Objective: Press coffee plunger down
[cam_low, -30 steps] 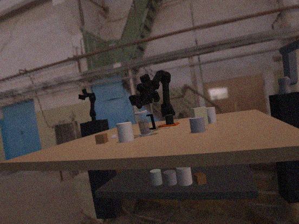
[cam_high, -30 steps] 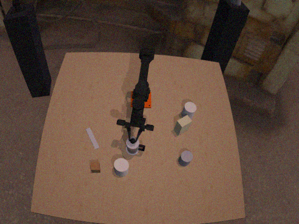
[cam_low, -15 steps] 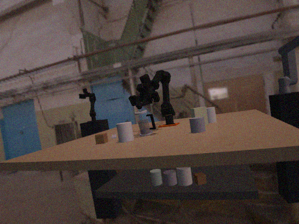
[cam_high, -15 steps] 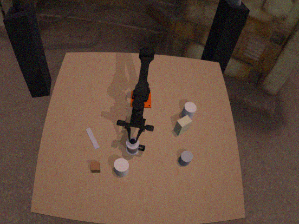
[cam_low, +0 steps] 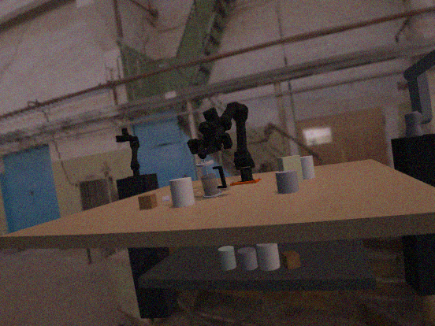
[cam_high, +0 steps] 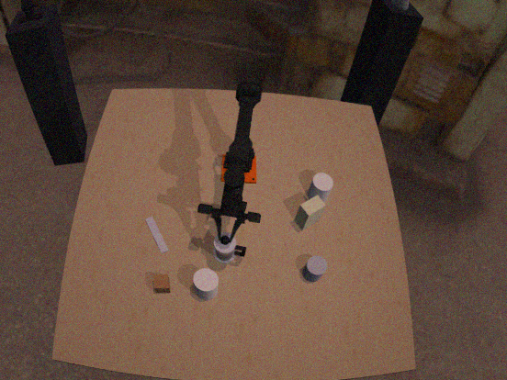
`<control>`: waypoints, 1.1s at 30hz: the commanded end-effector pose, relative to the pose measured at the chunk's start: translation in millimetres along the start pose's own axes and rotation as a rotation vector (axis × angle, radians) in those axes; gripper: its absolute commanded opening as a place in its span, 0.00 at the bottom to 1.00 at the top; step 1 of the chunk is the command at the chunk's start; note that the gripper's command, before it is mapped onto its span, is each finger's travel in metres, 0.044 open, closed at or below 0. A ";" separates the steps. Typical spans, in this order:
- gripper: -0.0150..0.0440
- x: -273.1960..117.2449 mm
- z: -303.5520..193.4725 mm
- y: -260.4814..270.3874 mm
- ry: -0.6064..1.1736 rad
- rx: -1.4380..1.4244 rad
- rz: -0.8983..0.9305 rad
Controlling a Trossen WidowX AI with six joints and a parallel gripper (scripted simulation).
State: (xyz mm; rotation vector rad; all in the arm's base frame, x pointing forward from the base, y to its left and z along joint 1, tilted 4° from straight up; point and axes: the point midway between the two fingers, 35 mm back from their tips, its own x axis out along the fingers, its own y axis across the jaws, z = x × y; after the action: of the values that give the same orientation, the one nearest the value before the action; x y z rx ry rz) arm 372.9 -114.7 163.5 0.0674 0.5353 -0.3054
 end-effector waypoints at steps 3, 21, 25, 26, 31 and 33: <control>0.54 0.3 -0.8 0.0 0.003 0.000 0.000; 1.00 -25.9 26.4 0.3 0.013 -0.002 0.000; 1.00 -63.0 53.1 0.3 0.025 -0.003 0.001; 1.00 -65.0 53.7 0.3 0.026 -0.003 0.001; 1.00 -63.0 51.2 0.1 0.026 -0.003 0.000; 1.00 -63.0 51.2 0.1 0.026 -0.003 0.000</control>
State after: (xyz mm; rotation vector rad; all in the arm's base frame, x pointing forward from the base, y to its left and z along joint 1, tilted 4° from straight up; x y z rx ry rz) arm 348.6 -105.3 236.8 0.0673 0.5548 -0.3006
